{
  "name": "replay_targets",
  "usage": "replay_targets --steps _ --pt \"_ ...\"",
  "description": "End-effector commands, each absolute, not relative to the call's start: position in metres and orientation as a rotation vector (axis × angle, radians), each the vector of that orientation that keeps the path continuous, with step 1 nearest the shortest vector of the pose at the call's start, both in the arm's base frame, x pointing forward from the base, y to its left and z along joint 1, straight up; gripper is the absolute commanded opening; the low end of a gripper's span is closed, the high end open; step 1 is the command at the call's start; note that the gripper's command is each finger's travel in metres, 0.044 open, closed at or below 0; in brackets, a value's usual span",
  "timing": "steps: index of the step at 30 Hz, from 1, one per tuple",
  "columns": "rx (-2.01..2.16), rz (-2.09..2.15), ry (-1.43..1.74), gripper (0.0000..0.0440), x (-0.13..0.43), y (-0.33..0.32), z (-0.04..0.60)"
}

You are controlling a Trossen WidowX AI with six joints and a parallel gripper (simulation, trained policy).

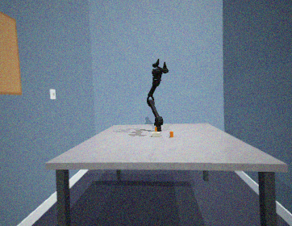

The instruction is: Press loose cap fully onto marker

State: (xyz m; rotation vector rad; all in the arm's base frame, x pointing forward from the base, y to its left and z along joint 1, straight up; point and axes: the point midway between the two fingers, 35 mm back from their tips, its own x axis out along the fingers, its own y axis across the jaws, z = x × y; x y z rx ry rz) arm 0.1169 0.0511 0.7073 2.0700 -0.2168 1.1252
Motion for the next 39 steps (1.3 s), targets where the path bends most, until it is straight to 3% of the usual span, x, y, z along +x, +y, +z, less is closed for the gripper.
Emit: replay_targets --steps 1,6,8,39 --pt "2.071 1.115 -0.206 0.0375 0.119 0.053 0.706" --pt "2.067 1.062 -0.152 0.0251 0.128 0.061 0.696" --pt "2.064 1.041 -0.128 0.0227 0.132 0.064 0.692" --pt "2.045 0.733 0.246 0.0304 0.176 0.117 0.623"
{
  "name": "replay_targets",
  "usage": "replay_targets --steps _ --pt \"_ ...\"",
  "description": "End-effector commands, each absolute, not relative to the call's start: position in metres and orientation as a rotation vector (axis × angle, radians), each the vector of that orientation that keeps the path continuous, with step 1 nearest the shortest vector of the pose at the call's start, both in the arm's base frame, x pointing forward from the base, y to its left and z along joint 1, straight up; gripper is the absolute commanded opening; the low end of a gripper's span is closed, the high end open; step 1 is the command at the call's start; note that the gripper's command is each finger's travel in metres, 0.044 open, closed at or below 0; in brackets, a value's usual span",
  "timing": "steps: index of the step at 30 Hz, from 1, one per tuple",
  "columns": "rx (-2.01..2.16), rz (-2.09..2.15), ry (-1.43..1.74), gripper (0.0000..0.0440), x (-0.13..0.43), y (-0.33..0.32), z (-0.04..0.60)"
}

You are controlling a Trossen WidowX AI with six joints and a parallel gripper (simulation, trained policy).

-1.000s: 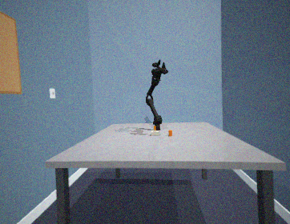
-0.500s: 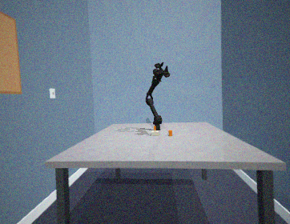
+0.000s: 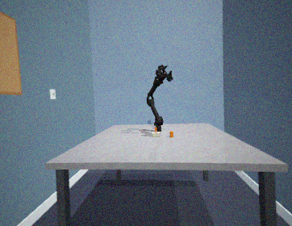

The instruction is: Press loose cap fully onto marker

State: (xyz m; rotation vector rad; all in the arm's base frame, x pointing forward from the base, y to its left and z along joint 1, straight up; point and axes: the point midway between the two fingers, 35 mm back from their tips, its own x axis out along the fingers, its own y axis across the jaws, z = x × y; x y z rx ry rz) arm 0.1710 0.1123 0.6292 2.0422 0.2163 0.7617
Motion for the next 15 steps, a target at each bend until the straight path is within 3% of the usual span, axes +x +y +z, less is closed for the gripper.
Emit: replay_targets --steps 1,15 --pt "2.044 0.723 0.257 0.0306 0.177 0.119 0.620" --pt "2.027 0.577 0.406 0.0325 0.193 0.142 0.584"
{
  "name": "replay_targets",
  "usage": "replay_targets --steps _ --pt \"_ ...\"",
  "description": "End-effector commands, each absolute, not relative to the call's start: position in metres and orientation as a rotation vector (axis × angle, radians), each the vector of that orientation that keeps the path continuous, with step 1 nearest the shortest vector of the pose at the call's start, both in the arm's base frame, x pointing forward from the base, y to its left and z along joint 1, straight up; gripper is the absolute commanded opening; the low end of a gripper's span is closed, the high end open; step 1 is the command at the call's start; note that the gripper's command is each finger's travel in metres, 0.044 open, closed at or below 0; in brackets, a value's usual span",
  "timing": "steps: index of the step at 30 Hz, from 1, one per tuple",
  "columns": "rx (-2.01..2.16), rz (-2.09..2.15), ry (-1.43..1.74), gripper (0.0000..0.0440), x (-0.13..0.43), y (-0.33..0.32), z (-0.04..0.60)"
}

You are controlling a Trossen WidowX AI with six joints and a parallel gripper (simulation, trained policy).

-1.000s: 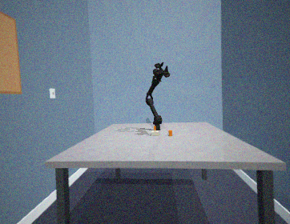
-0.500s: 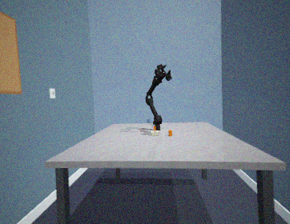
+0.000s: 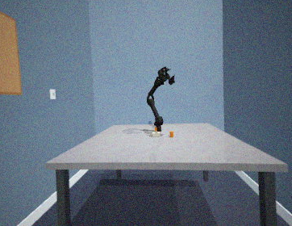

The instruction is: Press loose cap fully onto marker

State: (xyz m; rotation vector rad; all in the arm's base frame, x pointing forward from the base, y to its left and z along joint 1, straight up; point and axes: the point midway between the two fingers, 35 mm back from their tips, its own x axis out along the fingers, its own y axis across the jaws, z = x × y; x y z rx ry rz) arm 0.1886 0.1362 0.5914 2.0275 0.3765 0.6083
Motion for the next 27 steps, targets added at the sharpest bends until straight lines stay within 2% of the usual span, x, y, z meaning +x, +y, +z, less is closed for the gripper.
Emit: replay_targets --steps 1,27 --pt "2.025 0.566 0.416 0.0326 0.194 0.143 0.581" --pt "1.973 0.267 0.655 0.0330 0.222 0.181 0.506"
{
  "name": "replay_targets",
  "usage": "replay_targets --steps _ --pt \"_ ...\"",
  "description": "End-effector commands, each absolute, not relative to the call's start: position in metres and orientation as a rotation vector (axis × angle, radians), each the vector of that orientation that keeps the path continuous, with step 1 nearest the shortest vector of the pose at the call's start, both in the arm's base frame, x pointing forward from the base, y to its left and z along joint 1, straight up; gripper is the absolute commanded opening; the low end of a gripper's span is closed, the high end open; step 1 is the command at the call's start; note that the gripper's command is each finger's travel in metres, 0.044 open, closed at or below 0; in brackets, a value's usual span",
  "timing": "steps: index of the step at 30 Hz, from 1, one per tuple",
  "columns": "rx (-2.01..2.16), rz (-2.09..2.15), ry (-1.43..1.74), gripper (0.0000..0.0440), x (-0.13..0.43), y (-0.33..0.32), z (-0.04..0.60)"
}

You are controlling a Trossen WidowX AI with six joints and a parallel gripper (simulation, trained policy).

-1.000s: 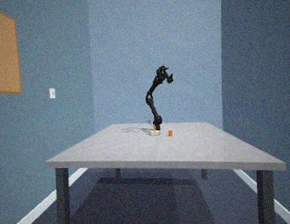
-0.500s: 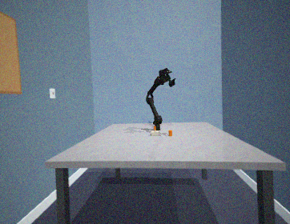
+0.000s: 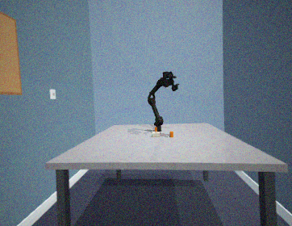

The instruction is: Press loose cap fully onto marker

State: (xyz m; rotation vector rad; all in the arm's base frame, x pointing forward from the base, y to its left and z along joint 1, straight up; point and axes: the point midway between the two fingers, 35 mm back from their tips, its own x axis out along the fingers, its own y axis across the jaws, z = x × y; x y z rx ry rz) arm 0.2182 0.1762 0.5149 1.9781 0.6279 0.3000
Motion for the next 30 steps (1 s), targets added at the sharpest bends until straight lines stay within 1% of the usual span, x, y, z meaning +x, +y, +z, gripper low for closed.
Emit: replay_targets --steps 1,30 --pt "1.971 0.254 0.663 0.0330 0.222 0.182 0.503" --pt "1.887 -0.117 0.864 0.0333 0.247 0.210 0.415"
